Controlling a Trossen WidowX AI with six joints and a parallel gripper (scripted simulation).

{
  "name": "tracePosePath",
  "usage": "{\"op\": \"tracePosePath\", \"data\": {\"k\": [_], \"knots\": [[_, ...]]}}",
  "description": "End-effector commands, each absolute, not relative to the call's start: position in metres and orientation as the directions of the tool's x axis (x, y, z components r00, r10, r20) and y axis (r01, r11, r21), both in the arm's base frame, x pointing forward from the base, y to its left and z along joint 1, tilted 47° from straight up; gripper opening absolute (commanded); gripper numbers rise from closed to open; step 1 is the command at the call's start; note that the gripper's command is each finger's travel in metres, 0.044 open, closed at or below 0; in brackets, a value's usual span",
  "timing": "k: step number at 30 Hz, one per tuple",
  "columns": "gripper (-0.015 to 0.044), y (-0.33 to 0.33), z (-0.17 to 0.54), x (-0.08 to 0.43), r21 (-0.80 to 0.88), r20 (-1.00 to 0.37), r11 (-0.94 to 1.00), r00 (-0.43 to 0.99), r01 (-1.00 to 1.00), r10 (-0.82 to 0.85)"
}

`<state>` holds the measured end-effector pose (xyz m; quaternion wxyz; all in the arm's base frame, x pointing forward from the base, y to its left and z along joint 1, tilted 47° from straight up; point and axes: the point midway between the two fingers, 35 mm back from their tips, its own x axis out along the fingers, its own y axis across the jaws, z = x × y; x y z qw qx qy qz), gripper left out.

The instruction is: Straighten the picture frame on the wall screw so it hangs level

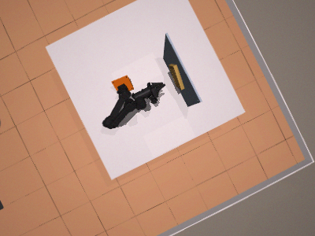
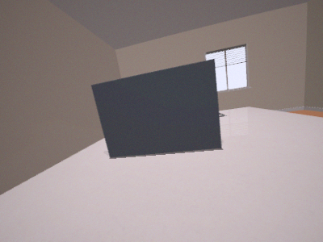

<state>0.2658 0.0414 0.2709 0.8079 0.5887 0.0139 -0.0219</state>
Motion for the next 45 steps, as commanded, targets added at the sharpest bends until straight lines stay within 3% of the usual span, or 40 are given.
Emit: {"op": "tracePosePath", "data": {"k": [1,27,40,45], "knots": [[0.0260,0.026,0.255,0.265,0.949,-0.053,0.311,0.998,0.058,-0.025],[0.0260,0.002,0.233,0.262,0.948,-0.050,0.314,0.999,0.054,-0.023],[0.0260,0.000,0.231,0.337,0.948,-0.045,0.314,0.999,0.050,-0.023],[0.0260,0.000,0.230,0.341,0.948,-0.044,0.314,0.999,0.049,-0.023]]}}
